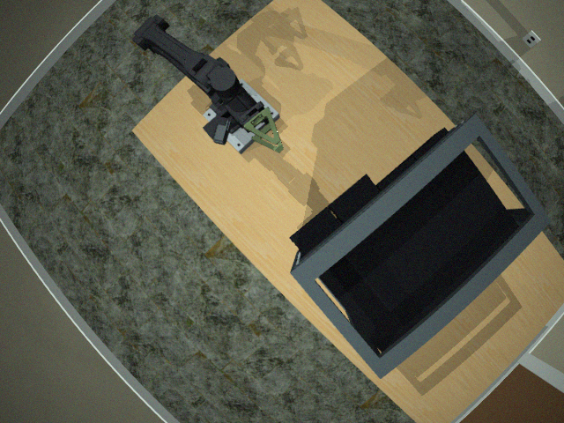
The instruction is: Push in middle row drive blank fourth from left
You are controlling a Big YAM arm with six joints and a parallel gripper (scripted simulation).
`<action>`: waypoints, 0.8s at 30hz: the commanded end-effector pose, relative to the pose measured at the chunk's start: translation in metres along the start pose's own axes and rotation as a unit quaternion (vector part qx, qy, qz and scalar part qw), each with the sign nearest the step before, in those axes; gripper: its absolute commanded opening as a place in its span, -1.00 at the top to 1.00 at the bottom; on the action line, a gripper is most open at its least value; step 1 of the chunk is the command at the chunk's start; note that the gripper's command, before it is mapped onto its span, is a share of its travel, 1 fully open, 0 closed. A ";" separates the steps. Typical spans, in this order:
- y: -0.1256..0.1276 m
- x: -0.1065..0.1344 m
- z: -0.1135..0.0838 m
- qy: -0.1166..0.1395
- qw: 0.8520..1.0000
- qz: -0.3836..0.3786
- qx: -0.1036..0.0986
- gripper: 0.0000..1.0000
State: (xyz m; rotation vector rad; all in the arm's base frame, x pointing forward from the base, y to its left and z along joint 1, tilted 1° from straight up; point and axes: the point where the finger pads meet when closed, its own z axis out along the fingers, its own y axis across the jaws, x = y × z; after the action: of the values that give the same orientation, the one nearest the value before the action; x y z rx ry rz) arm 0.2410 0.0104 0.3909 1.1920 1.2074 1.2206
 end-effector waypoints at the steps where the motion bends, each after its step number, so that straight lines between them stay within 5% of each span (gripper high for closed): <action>1: 0.041 -0.006 0.027 -0.010 1.000 0.004 -0.025 -1.00; 9: 0.047 -0.007 0.058 -0.010 1.000 0.003 -0.026 -1.00; 24: 0.047 -0.007 0.060 -0.010 1.000 0.003 -0.026 -1.00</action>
State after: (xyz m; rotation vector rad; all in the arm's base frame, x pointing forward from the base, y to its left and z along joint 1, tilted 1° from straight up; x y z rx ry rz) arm 0.3008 0.0081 0.3904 1.2172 1.2242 1.1965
